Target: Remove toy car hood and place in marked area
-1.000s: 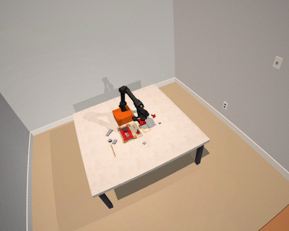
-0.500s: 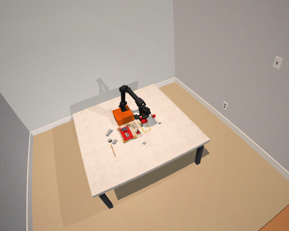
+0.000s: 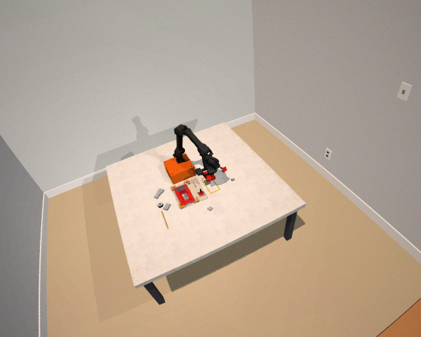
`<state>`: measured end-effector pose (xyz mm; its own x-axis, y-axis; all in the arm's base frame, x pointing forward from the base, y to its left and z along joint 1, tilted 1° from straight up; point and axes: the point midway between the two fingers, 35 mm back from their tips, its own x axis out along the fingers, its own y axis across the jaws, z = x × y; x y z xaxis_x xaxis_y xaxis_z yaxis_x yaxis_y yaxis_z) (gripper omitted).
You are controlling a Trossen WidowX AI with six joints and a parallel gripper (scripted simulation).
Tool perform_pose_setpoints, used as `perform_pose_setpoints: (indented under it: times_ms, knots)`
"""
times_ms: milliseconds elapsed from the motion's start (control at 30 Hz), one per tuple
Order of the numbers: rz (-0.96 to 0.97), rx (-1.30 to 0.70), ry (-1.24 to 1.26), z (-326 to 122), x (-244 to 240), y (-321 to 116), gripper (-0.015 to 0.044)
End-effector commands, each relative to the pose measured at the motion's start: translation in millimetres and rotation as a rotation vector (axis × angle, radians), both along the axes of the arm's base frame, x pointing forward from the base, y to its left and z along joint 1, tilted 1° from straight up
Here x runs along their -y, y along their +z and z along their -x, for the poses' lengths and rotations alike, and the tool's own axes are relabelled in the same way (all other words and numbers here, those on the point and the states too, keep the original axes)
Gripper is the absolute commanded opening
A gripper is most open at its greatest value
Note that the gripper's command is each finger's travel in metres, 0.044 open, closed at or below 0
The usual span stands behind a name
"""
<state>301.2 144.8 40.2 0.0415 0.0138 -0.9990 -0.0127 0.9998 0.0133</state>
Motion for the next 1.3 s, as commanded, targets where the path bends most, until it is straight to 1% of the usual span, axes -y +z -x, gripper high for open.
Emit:
perform_pose_setpoints:
  times_ms: [0,1267]
  knots:
    - [0.005,-0.001,-0.004,-0.2,0.6,-4.9,0.0000]
    - [0.005,-0.001,-0.004,-1.6,0.3,-36.6,0.0000]
